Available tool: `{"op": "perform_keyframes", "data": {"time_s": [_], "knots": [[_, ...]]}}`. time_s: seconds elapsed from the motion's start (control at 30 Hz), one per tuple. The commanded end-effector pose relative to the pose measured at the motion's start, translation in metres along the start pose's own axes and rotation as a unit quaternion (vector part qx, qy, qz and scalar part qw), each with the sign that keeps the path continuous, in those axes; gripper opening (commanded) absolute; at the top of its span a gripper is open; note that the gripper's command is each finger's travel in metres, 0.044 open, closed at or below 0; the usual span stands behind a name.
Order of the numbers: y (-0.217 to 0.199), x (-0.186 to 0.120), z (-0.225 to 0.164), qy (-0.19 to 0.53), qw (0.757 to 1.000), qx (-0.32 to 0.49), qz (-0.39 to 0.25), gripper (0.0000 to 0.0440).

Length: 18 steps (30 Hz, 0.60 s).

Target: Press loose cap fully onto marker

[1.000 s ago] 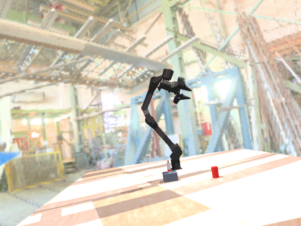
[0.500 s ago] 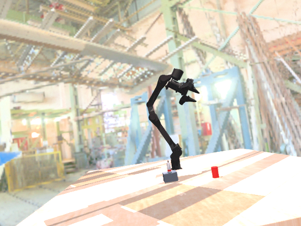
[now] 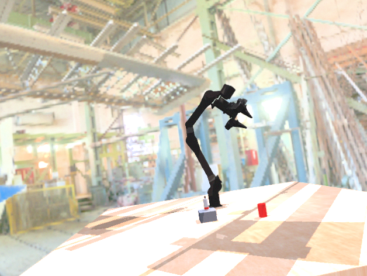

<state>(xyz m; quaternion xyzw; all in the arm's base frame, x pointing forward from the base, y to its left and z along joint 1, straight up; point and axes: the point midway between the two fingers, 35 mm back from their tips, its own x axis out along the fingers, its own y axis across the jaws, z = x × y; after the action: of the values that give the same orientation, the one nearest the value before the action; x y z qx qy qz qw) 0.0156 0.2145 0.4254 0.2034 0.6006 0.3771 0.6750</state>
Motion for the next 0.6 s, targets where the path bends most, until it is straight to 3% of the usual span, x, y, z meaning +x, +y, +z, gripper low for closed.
{"op": "perform_keyframes", "data": {"time_s": [0.0,0.57], "knots": [[-0.002,0.013,0.005,-0.001,1.0,0.016,-0.021,0.0332],[-0.01,0.058,0.03,-0.005,0.993,0.074,-0.088,0.0334]]}}
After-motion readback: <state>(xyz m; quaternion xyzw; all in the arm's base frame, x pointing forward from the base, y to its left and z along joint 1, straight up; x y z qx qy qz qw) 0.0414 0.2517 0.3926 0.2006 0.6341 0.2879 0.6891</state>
